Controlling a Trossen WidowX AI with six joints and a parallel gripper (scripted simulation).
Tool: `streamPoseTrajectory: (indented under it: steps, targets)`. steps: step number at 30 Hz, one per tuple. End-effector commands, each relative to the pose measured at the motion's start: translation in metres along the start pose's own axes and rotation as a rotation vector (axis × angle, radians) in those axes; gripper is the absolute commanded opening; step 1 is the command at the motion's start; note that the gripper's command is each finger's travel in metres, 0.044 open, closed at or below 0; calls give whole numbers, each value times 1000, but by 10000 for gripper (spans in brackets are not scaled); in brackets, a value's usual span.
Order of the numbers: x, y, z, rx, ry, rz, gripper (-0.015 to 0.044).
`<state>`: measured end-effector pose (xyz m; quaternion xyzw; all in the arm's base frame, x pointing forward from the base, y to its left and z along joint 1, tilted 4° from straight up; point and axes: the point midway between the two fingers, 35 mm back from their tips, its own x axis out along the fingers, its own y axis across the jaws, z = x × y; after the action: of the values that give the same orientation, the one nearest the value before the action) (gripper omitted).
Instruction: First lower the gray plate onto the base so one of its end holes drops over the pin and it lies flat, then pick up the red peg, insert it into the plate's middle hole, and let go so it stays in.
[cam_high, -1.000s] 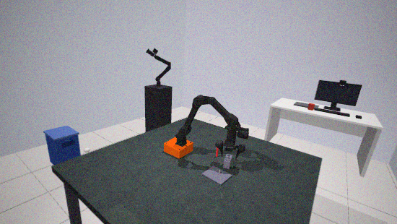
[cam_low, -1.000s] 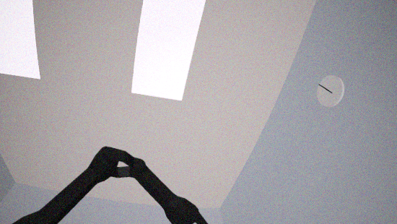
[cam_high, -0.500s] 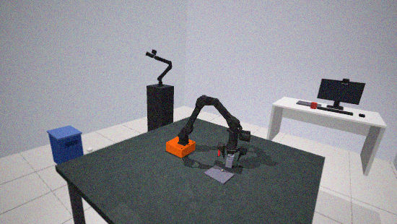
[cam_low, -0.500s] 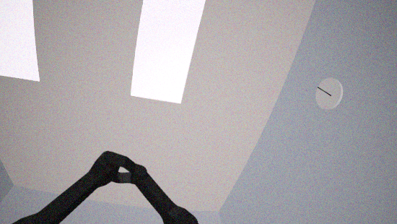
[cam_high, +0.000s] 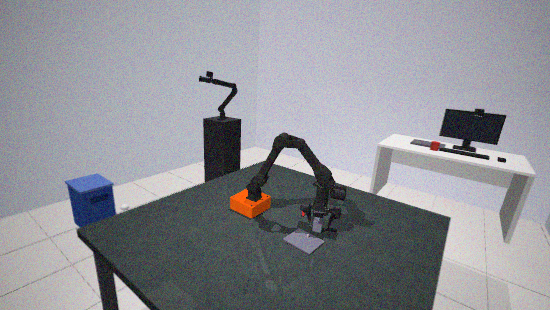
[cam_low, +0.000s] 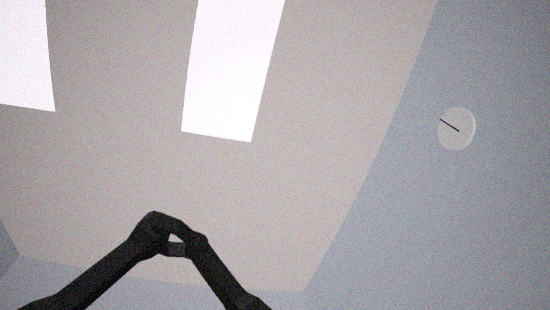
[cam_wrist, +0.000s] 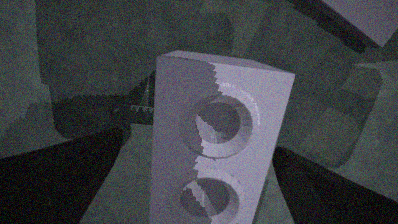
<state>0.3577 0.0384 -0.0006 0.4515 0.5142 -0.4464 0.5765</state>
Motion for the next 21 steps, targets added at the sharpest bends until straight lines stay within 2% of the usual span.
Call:
streamPoseTrajectory:
  steps: [1,9,21]
  targets:
    - [2,-2,0,-4,-3,-4,335]
    - [2,-2,0,-4,-3,-4,125]
    - [2,-2,0,-4,-3,-4,45]
